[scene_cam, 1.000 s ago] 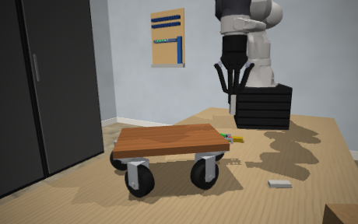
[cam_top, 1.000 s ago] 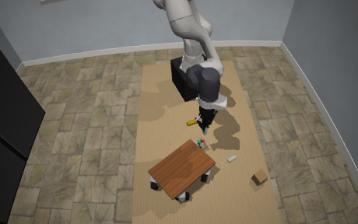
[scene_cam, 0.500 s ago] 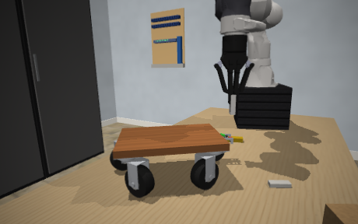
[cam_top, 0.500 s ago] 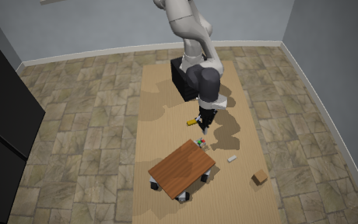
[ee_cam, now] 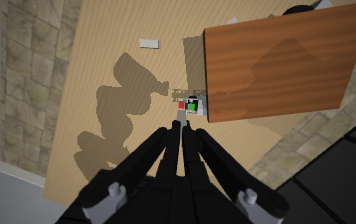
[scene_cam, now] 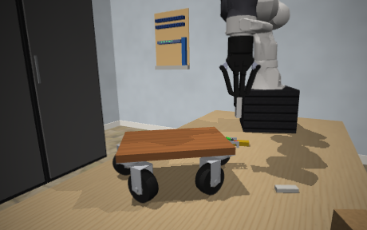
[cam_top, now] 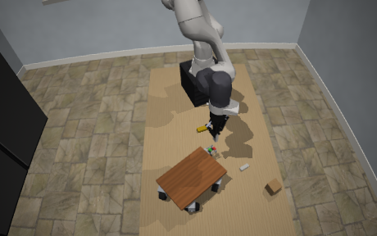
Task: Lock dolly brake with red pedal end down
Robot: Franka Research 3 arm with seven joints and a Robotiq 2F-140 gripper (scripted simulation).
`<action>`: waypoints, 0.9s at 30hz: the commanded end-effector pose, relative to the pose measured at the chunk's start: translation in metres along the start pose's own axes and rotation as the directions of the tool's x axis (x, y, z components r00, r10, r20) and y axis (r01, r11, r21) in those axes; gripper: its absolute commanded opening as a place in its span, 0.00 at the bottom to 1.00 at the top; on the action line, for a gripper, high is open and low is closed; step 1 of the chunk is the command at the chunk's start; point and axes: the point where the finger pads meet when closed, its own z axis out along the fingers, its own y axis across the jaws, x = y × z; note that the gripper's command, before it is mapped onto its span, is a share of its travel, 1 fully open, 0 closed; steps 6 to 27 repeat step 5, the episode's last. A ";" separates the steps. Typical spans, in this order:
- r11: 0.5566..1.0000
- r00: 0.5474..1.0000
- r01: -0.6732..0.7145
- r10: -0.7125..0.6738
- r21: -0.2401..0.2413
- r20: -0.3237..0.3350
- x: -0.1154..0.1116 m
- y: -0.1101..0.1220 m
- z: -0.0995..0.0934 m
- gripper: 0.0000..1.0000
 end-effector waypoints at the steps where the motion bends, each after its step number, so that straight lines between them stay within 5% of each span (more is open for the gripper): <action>1: 1.000 1.000 0.005 -0.005 0.002 0.003 -0.001 -0.001 0.001 0.00; 27: 1.000 1.000 0.005 -0.005 0.002 0.003 -0.001 -0.001 0.001 0.00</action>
